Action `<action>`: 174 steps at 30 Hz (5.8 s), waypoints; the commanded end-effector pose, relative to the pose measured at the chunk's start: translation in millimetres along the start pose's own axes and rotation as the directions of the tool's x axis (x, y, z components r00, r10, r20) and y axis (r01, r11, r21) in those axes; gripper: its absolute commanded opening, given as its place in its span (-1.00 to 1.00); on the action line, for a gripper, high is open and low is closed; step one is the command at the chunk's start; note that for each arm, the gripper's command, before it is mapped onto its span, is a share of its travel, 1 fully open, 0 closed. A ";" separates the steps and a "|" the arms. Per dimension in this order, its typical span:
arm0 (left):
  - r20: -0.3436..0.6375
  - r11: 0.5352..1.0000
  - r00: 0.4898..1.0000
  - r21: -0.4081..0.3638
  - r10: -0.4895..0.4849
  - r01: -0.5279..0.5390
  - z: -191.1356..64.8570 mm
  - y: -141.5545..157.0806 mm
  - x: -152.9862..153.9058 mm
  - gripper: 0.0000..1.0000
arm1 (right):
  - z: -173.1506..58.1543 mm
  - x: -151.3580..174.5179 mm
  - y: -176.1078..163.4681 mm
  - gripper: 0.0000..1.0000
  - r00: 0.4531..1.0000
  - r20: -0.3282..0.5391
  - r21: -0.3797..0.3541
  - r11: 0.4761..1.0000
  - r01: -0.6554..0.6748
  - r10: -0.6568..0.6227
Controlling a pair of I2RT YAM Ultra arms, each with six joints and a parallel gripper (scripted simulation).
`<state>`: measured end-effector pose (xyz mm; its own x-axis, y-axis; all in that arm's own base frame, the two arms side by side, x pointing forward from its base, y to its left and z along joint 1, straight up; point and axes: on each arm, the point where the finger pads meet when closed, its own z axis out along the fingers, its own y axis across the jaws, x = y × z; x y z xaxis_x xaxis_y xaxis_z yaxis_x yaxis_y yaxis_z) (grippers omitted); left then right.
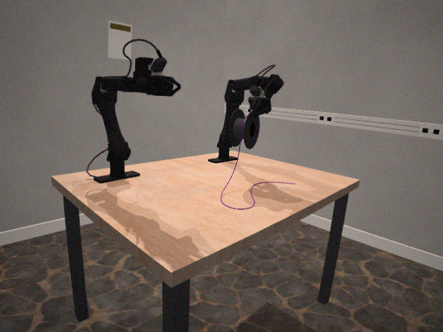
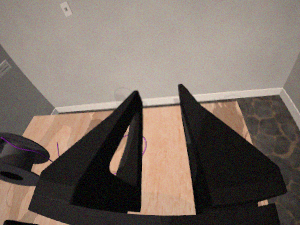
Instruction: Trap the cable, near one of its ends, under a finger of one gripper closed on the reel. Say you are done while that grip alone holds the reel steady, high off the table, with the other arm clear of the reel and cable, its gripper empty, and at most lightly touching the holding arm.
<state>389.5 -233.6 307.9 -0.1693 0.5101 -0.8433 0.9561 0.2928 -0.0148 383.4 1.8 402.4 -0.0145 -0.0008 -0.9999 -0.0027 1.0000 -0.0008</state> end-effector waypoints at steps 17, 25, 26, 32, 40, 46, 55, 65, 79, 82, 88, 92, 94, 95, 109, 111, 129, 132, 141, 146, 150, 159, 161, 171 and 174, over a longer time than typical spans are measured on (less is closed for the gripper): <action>0.061 0.992 0.998 -0.119 -0.034 0.041 -44.1 -23.5 -59.8 -1.00 | -7.1 -5.1 -4.7 -0.40 1.000 0.024 0.016 1.000 -0.004 0.004; 0.065 0.984 0.996 -0.165 -0.061 0.071 -57.7 -30.3 -74.6 -1.00 | -7.1 -5.1 -4.7 -0.40 1.000 0.024 0.016 1.000 -0.004 0.004; 0.066 0.982 0.996 -0.171 -0.064 0.075 -59.3 -31.1 -76.3 -1.00 | -7.1 -5.1 -4.7 -0.40 1.000 0.024 0.016 1.000 -0.004 0.004; 0.067 0.978 0.995 -0.189 -0.080 0.091 -64.2 -33.6 -82.2 -1.00 | -7.1 -5.1 -4.7 -0.40 1.000 0.024 0.016 1.000 -0.004 0.004; 0.055 0.967 0.991 -0.218 -0.120 0.129 -65.8 -32.8 -88.2 -1.00 | -7.1 -5.1 -4.7 -0.40 1.000 0.024 0.016 1.000 -0.004 0.004; 0.060 0.962 0.990 -0.236 -0.129 0.139 -72.2 -34.6 -93.7 -1.00 | -7.1 -5.1 -4.7 -0.40 1.000 0.024 0.016 1.000 -0.004 0.004; 0.062 0.953 0.988 -0.259 -0.145 0.156 -78.2 -39.3 -102.7 -1.00 | -7.1 -5.1 -4.7 -0.40 1.000 0.024 0.016 1.000 -0.004 0.004; 0.074 0.949 0.987 -0.271 -0.143 0.158 -83.2 -43.2 -111.2 -1.00 | -7.1 -5.1 -4.7 -0.40 1.000 0.024 0.016 1.000 -0.004 0.004; 0.087 0.946 0.986 -0.280 -0.143 0.162 -88.3 -44.1 -116.1 -1.00 | -7.1 -5.1 -4.7 -0.40 1.000 0.024 0.016 1.000 -0.004 0.004; 0.094 0.946 0.986 -0.284 -0.136 0.158 -90.1 -43.9 -118.7 -1.00 | -7.1 -5.1 -4.7 -0.40 1.000 0.024 0.016 1.000 -0.004 0.004; 0.097 0.946 0.986 -0.285 -0.133 0.156 -90.0 -43.6 -119.6 -1.00 | -7.1 -5.1 -4.7 -0.40 1.000 0.024 0.016 1.000 -0.004 0.004; 0.097 0.946 0.986 -0.285 -0.134 0.156 -90.0 -43.6 -119.6 -1.00 | -7.1 -5.1 -4.7 -0.40 1.000 0.024 0.016 1.000 -0.004 0.004; 0.097 0.946 0.986 -0.285 -0.133 0.156 -90.1 -43.6 -119.7 -1.00 | -7.1 -5.1 -4.7 -0.40 1.000 0.024 0.016 1.000 -0.004 0.004; 0.097 0.946 0.986 -0.285 -0.133 0.156 -90.1 -43.6 -119.7 -1.00 | -7.1 -5.1 -4.7 -0.40 1.000 0.024 0.016 1.000 -0.004 0.004; 0.099 0.946 0.986 -0.286 -0.132 0.155 -90.6 -43.7 -120.3 -1.00 | -7.1 -5.1 -4.7 -0.40 1.000 0.024 0.016 1.000 -0.004 0.004; 0.099 0.946 0.986 -0.285 -0.132 0.155 -90.6 -43.7 -120.3 -1.00 | -7.1 -5.1 -4.7 -0.40 1.000 0.024 0.016 1.000 -0.004 0.004; 0.099 0.946 0.986 -0.286 -0.131 0.155 -90.7 -43.7 -120.4 -1.00 | -7.1 -5.1 -4.7 -0.40 1.000 0.024 0.016 1.000 -0.004 0.004; 0.099 0.946 0.986 -0.286 -0.131 0.155 -90.7 -43.7 -120.4 -1.00 | -7.1 -5.1 -4.7 -0.40 1.000 0.024 0.016 1.000 -0.004 0.004; 0.099 0.946 0.986 -0.286 -0.131 0.155 -90.7 -43.7 -120.4 -1.00 | -7.1 -5.1 -4.7 -0.40 1.000 0.024 0.016 1.000 -0.004 0.004; 0.099 0.946 0.986 -0.286 -0.131 0.155 -90.7 -43.7 -120.4 -1.00 | -7.1 -5.1 -4.7 -0.40 1.000 0.024 0.016 1.000 -0.004 0.004; 0.099 0.946 0.986 -0.286 -0.131 0.155 -90.7 -43.7 -120.4 -1.00 | -7.1 -5.1 -4.7 -0.40 1.000 0.024 0.016 1.000 -0.004 0.004; 0.099 0.946 0.986 -0.286 -0.131 0.155 -90.7 -43.7 -120.4 -1.00 | -7.1 -5.1 -4.7 -0.40 1.000 0.024 0.016 1.000 -0.004 0.004; 0.099 0.946 0.986 -0.286 -0.131 0.155 -90.7 -43.7 -120.4 -1.00 | -7.1 -5.1 -4.7 -0.40 1.000 0.024 0.016 1.000 -0.004 0.004; 0.099 0.946 0.986 -0.286 -0.131 0.155 -90.7 -43.7 -120.4 -1.00 | -7.1 -5.1 -4.7 -0.40 1.000 0.024 0.016 1.000 -0.004 0.004; 0.099 0.946 0.986 -0.286 -0.131 0.155 -90.7 -43.7 -120.4 -1.00 | -7.1 -5.1 -4.7 -0.40 1.000 0.024 0.016 1.000 -0.004 0.004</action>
<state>350.0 -229.6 439.2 -0.3137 0.4159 -0.8536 0.8022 0.5971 -0.0039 383.4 1.8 402.4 -0.0145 -0.0008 -0.9999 -0.0027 1.0000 -0.0008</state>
